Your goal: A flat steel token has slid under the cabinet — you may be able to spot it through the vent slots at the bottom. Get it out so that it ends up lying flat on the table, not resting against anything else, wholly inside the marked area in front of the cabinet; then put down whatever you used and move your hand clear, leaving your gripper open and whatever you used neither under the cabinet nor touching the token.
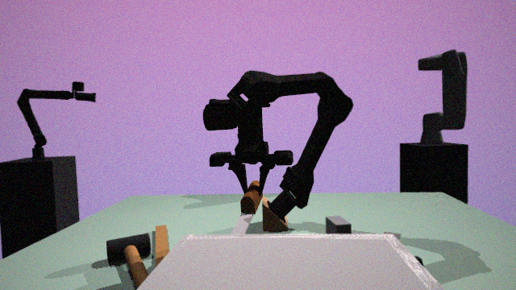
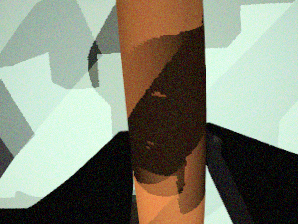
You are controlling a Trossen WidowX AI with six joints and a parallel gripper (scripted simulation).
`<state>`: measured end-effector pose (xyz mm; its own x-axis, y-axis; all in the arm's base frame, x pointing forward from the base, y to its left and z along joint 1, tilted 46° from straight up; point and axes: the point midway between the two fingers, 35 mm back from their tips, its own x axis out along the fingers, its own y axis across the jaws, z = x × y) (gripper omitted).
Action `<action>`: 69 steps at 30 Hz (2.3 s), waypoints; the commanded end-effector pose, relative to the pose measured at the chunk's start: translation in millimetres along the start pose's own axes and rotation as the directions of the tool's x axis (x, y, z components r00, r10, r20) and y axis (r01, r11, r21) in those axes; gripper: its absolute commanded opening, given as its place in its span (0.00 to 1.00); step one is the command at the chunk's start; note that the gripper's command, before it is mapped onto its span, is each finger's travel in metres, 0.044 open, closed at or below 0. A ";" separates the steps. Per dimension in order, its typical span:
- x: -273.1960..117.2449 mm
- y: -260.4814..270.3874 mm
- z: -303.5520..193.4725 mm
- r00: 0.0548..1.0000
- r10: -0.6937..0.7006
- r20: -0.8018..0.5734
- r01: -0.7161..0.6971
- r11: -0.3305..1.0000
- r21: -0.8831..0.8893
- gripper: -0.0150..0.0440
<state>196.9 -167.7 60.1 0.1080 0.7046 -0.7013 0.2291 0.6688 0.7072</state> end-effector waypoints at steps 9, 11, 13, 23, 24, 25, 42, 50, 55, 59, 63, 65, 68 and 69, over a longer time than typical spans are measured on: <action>-3.2 0.2 0.3 1.000 -0.007 0.016 0.009 0.995 -0.096 0.25; -3.2 0.2 0.3 1.000 -0.007 0.016 0.009 0.994 -0.112 0.25; -3.2 0.1 0.3 1.000 -0.007 0.016 0.009 0.992 -0.128 0.25; -3.1 0.1 0.2 1.000 -0.007 0.016 0.010 0.979 -0.205 0.25; -3.1 0.1 0.2 1.000 -0.007 0.016 0.011 0.977 -0.212 0.25; -3.1 0.1 0.1 1.000 -0.007 0.016 0.011 0.975 -0.220 0.25; -0.7 -4.2 4.2 1.000 -0.008 0.016 0.012 0.953 -0.303 0.25; 8.3 -12.6 12.5 1.000 -0.008 0.017 0.013 0.948 -0.317 0.25; 14.4 -18.1 17.3 1.000 -0.008 0.018 0.013 0.946 -0.323 0.25; 19.3 -22.6 20.6 1.000 -0.008 0.018 0.014 0.945 -0.326 0.25; 24.3 -27.4 23.7 1.000 -0.009 0.018 0.014 0.944 -0.329 0.25; 26.9 -29.8 25.0 1.000 -0.009 0.018 0.014 0.944 -0.330 0.25; 30.9 -33.6 26.7 1.000 -0.009 0.018 0.014 0.943 -0.331 0.25; 32.4 -34.8 27.2 1.000 -0.009 0.018 0.014 0.943 -0.332 0.25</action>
<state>217.6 -173.3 15.0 0.1098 0.6916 -0.7138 -0.1109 0.7222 0.6827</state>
